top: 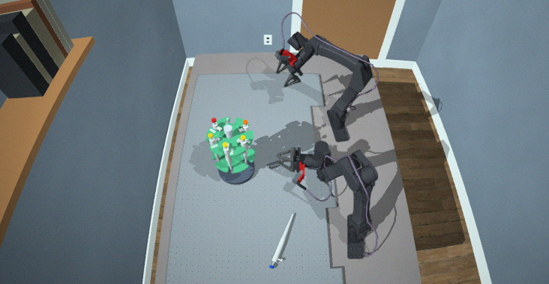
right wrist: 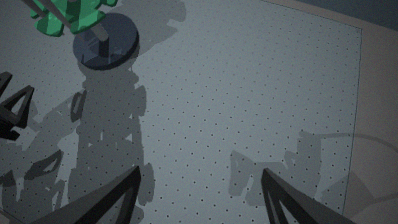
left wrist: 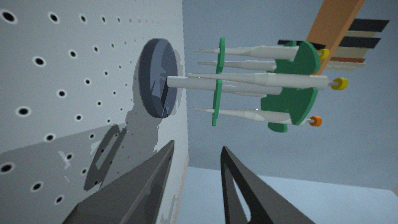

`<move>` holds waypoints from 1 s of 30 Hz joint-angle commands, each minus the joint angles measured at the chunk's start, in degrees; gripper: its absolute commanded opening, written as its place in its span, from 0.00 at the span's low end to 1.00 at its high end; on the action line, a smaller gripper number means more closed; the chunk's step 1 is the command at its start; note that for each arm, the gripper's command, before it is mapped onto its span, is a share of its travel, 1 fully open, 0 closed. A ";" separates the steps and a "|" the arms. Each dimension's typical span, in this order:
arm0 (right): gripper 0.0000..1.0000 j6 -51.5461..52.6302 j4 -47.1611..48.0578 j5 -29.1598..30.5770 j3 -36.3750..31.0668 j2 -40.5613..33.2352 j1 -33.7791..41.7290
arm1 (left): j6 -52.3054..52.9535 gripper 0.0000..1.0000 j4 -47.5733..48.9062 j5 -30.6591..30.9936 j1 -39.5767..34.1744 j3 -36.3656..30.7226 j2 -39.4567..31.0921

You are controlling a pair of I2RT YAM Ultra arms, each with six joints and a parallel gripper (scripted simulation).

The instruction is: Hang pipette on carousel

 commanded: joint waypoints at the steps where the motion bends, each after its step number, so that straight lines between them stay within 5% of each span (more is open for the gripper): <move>1: 1.00 -0.28 0.82 -1.21 1.40 0.01 -0.48 | 0.44 0.49 6.90 -3.57 -0.11 2.86 1.70; 30: 1.00 -0.28 0.82 -1.21 1.40 0.01 -0.48 | 1.84 0.49 6.96 0.93 4.07 6.33 4.14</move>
